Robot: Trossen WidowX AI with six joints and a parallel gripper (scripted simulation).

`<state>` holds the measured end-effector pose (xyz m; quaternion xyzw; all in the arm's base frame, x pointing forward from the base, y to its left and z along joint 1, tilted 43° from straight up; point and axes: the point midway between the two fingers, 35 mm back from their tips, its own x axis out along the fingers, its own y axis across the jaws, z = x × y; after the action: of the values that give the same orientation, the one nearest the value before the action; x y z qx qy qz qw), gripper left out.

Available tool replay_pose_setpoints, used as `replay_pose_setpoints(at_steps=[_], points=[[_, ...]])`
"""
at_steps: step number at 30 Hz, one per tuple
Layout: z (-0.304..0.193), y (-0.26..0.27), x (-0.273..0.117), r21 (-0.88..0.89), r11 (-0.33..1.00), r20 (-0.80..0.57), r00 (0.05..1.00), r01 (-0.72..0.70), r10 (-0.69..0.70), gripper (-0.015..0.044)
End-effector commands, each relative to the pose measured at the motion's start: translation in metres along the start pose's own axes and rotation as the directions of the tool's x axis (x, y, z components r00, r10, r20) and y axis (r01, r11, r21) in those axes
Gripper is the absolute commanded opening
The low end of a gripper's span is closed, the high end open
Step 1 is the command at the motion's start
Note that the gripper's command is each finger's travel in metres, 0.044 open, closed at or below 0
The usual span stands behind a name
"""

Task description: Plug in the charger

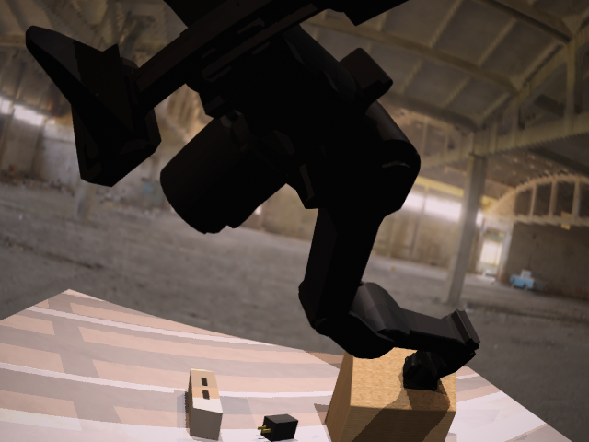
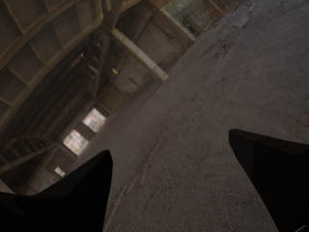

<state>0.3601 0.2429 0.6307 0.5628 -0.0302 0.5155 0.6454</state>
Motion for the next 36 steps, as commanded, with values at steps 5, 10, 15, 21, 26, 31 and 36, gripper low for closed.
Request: replay_pose_setpoints(at_steps=[5,10,15,21,26,31,36], points=[[-0.006,0.021,-0.001,0.014,0.999,0.0,0.999,-0.048,0.048,0.044],[-0.017,0.069,-0.007,0.053,0.985,0.003,0.987,-0.162,0.163,0.044],[-0.027,0.098,-0.016,0.069,0.972,-0.005,0.975,-0.223,0.224,0.044],[-0.036,0.143,-0.031,0.1,0.941,0.001,0.946,-0.324,0.326,0.044],[-0.042,0.189,-0.051,0.137,0.892,0.017,0.901,-0.431,0.433,0.044],[-0.043,0.228,-0.073,0.179,0.832,0.043,0.849,-0.524,0.526,0.044],[-0.037,0.256,-0.093,0.238,0.767,0.088,0.8,-0.596,0.594,0.044]])
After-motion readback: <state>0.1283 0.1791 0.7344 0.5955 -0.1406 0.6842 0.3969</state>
